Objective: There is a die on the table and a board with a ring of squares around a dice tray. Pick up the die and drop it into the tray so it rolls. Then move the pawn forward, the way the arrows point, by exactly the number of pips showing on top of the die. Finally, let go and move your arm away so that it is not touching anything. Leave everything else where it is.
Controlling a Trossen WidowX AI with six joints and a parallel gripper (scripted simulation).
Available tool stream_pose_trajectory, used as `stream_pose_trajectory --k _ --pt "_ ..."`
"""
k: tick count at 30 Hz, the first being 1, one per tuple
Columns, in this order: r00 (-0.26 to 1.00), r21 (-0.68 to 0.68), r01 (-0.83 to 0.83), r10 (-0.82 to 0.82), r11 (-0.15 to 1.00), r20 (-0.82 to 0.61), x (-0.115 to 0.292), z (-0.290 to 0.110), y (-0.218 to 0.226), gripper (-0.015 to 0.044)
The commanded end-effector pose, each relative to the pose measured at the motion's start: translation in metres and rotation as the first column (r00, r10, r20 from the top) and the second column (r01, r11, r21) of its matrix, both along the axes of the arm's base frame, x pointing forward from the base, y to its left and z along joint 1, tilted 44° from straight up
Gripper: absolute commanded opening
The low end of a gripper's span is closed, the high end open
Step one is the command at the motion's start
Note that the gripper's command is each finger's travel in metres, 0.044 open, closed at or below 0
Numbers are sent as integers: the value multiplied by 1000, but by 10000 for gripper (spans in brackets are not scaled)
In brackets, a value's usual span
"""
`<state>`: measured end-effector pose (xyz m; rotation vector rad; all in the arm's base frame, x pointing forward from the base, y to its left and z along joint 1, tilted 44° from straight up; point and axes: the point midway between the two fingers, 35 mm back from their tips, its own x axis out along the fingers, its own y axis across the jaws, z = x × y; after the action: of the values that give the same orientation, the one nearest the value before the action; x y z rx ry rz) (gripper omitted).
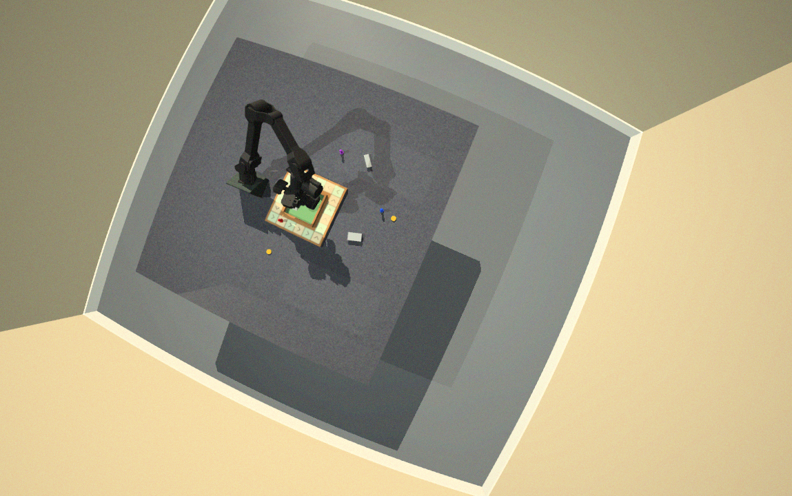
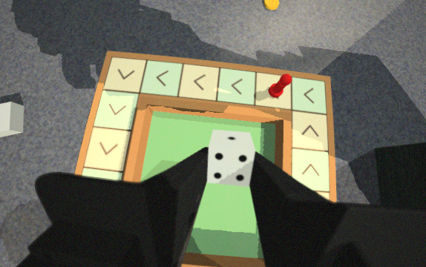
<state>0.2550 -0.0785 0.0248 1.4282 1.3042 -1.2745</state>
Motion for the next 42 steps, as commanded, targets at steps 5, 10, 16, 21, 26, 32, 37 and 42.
stream_pose_trajectory --k 5,10,16,21,26,32,37,42 --pt "999 -251 39 -32 967 33 -1 0 1 0" --pt "999 -270 44 -34 962 40 1 8 -1 0" --pt "999 -270 44 -34 962 40 8 49 -8 0" --pt "999 -270 44 -34 962 40 6 48 -7 0" --pt "999 -270 44 -34 962 40 6 48 -7 0" --pt "999 -270 44 -34 962 40 6 48 -7 0" --pt "999 -270 44 -34 962 40 6 48 -7 0" --pt "999 -270 44 -34 962 40 6 48 -7 0"
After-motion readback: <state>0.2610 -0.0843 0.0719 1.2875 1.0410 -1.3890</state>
